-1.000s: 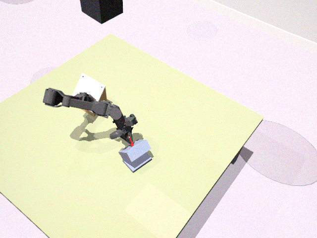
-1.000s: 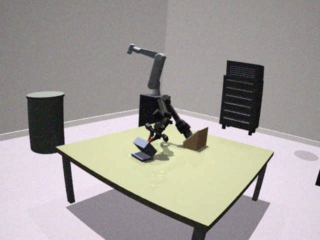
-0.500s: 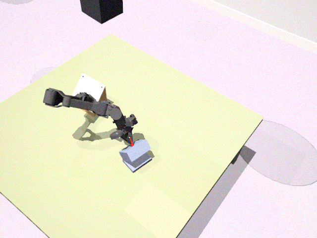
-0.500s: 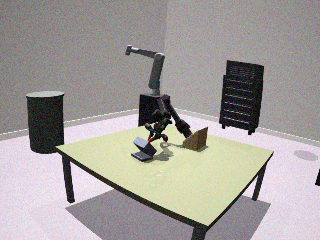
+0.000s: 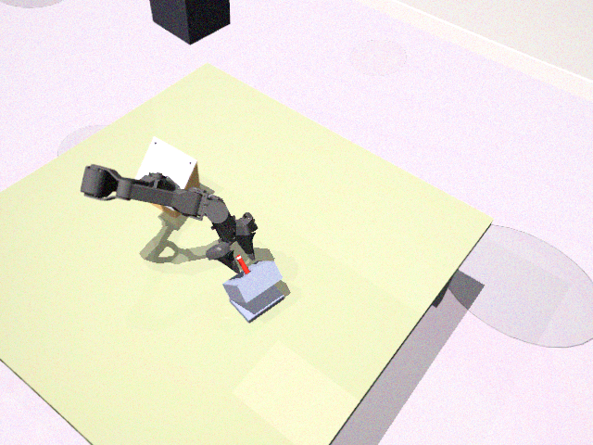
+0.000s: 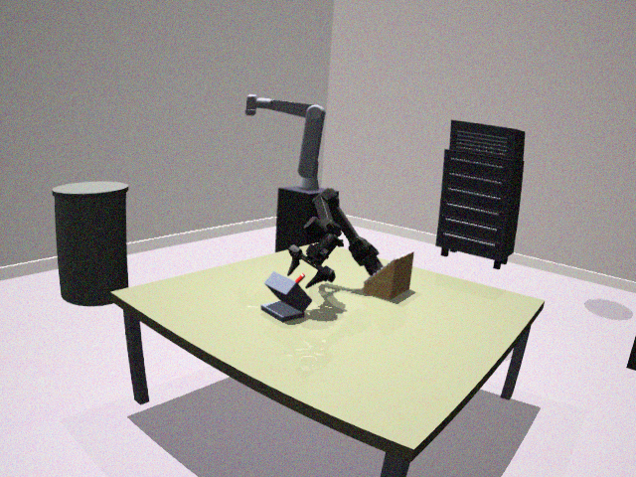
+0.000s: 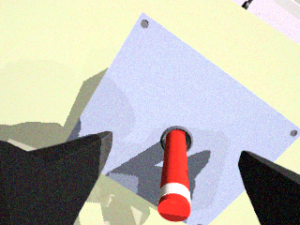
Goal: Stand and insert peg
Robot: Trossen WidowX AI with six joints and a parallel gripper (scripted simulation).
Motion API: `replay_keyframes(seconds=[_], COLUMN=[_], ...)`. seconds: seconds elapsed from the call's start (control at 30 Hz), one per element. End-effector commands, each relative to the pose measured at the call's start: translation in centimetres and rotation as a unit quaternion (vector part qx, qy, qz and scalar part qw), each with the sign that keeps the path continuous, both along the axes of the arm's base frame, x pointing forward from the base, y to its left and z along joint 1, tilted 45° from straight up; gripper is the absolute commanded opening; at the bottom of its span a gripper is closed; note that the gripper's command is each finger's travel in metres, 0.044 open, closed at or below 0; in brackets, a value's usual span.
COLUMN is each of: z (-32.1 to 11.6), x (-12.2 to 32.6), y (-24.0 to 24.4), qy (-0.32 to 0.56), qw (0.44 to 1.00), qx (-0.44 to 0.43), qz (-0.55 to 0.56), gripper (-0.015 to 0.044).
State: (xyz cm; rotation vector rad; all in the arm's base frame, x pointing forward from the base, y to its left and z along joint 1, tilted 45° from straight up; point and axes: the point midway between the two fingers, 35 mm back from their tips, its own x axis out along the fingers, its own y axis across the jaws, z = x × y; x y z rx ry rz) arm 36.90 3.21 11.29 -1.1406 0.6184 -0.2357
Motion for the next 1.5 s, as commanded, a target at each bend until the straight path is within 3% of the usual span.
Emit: replay_keyframes(seconds=[0.0,1.47], z=[0.3,1.5], x=[-0.3,-5.0], y=[0.2,4.0], qy=[-0.002,0.013], qw=[1.0,1.0], qx=[0.003,0.003], qz=[-0.003,-0.002], gripper=[0.044,0.044])
